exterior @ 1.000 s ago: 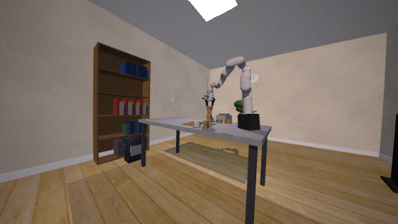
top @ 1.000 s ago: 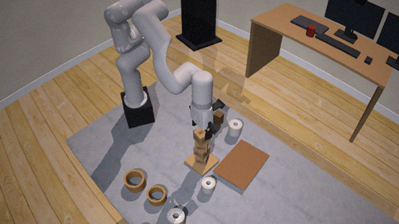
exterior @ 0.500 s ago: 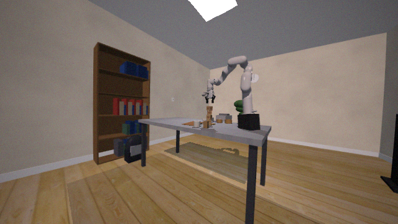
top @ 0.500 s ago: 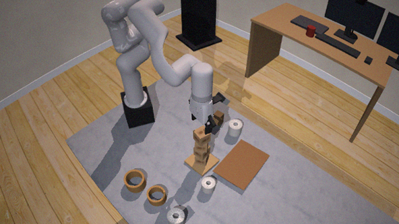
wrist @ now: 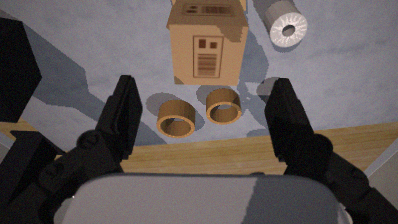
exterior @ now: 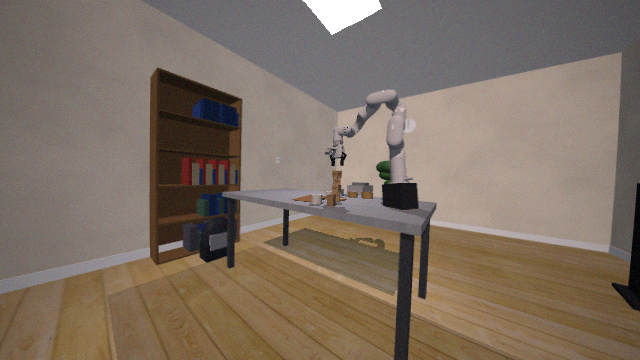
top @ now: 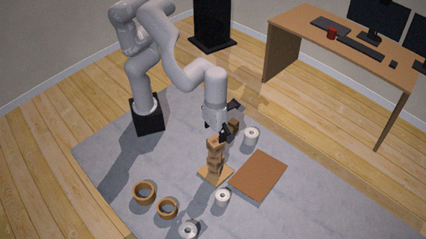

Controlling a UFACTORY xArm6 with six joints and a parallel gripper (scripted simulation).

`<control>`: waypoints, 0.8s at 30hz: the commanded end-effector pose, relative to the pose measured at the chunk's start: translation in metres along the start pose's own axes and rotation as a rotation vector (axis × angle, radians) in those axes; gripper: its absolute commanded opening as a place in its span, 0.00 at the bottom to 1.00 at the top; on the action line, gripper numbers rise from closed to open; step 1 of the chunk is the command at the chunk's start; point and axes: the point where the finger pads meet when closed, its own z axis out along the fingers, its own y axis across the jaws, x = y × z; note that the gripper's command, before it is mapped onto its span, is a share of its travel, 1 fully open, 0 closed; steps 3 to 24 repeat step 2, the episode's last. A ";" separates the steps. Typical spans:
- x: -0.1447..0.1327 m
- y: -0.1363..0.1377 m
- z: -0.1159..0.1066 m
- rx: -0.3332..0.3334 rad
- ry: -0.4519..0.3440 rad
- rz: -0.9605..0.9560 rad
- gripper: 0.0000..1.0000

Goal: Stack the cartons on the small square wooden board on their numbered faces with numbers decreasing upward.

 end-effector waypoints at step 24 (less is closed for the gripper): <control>0.000 0.001 -0.002 -0.004 0.001 0.000 1.00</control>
